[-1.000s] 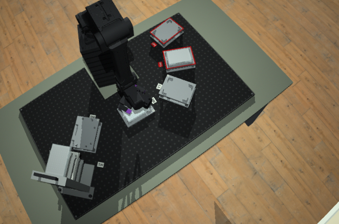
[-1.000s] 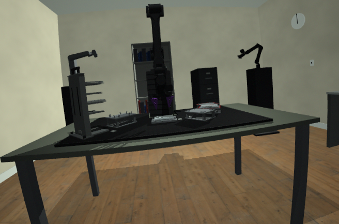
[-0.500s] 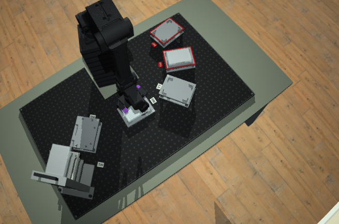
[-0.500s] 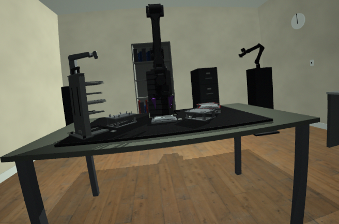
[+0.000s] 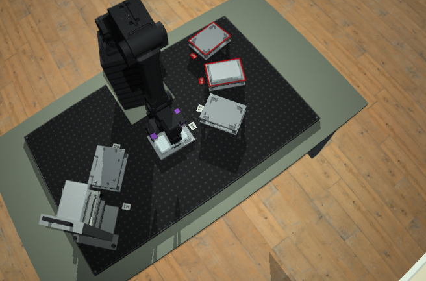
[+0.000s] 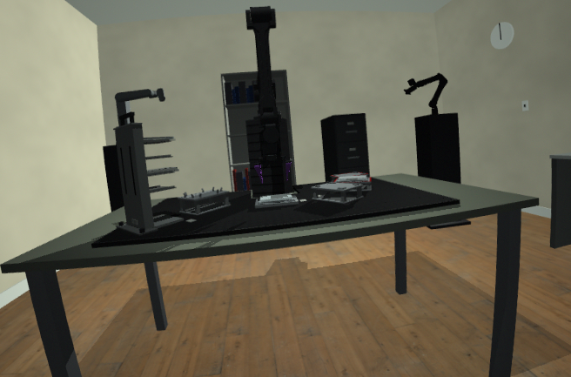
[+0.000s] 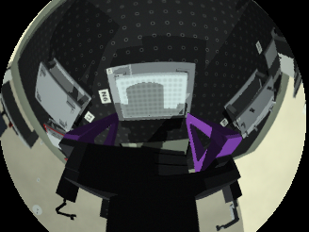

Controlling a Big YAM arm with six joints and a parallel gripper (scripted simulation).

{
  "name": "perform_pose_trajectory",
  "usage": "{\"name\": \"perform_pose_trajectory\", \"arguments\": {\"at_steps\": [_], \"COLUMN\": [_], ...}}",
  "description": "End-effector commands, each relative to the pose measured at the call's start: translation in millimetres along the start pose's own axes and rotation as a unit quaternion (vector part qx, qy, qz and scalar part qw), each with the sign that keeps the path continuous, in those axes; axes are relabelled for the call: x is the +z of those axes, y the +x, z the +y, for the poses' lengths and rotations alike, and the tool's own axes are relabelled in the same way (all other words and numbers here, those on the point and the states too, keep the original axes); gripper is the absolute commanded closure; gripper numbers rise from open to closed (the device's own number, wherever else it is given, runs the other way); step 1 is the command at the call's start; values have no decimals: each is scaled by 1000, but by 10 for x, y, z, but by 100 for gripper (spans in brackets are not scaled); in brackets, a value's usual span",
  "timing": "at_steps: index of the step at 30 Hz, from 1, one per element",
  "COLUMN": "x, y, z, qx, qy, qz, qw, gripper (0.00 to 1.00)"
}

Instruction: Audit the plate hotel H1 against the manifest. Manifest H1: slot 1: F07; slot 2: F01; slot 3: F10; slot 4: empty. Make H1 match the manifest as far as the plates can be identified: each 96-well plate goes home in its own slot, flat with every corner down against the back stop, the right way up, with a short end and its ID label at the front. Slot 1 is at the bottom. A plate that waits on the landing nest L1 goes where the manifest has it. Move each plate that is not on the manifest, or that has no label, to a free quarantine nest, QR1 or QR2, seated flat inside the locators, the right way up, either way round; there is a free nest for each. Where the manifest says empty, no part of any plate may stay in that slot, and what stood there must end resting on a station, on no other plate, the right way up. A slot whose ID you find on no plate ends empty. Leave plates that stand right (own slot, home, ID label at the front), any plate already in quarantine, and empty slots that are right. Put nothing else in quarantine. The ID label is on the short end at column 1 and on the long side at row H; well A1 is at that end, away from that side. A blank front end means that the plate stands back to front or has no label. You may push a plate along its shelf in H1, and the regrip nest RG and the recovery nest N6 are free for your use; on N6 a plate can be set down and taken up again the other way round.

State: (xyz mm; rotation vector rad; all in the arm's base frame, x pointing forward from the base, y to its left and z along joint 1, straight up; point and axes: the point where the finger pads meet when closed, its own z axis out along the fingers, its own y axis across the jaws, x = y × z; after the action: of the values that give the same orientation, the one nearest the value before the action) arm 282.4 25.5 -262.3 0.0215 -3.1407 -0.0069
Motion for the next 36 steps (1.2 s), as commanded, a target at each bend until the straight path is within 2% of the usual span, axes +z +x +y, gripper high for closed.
{"name": "perform_pose_trajectory", "arguments": {"at_steps": [1,9,24,34,36], "x": [-81,-81,-81,-80,-80], "y": [-100,-100,-98,-95,-95], "z": [11,10,10,7,7], "qx": [49,118,240,367,367], "qy": [-2,-2,-4,-5,-5], "qz": [-13,-12,-12,-11,-11], "qw": [999,993,971,930,930], "gripper": [0,0,0,0,0]}}
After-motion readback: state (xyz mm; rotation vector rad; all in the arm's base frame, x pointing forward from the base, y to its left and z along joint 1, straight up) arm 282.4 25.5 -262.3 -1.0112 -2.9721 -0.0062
